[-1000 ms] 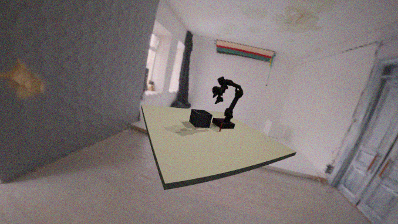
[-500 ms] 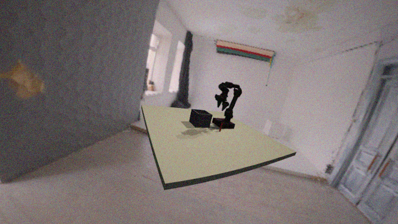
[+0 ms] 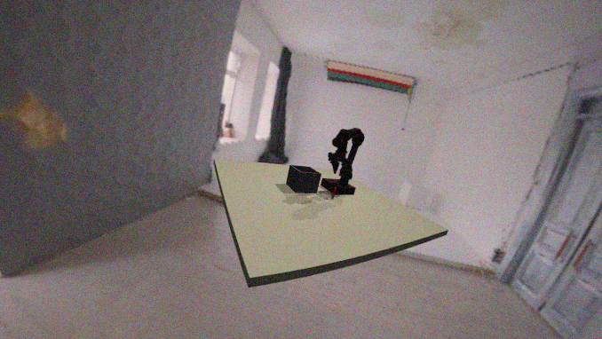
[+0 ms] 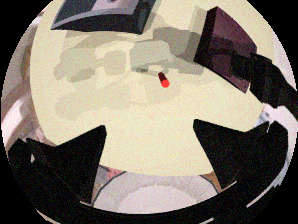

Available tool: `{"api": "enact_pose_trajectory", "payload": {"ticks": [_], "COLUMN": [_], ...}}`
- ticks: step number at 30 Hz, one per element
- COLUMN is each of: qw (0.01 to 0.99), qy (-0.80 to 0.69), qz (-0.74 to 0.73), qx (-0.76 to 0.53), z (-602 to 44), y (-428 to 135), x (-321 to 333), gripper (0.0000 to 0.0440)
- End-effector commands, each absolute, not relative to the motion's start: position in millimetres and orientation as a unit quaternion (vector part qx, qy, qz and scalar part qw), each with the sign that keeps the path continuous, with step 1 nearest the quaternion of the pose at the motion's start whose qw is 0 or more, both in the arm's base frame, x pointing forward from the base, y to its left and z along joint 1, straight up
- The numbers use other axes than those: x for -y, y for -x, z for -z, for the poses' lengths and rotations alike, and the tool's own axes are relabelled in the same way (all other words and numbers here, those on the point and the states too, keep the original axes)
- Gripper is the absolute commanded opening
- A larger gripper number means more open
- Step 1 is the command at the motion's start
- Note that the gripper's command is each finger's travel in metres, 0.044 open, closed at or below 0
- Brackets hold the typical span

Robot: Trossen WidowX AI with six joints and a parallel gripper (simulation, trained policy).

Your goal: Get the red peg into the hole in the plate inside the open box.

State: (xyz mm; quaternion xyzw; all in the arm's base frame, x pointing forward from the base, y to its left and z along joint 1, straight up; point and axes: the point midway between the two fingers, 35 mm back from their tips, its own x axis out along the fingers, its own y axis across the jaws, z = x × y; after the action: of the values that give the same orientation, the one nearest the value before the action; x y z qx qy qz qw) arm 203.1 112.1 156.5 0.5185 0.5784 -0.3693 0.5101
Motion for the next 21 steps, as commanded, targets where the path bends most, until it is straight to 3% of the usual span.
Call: {"api": "enact_pose_trajectory", "payload": {"ticks": [1, 21], "qw": [0.501, 0.497], "qy": [-0.504, -0.440], "qz": [0.390, 0.453], "qx": [-0.585, -0.595], "z": [-145.9, -73.7], "y": [-195.9, -177.1], "x": [-112.4, -102.5], "gripper": [0.0440, 0.0440]}}
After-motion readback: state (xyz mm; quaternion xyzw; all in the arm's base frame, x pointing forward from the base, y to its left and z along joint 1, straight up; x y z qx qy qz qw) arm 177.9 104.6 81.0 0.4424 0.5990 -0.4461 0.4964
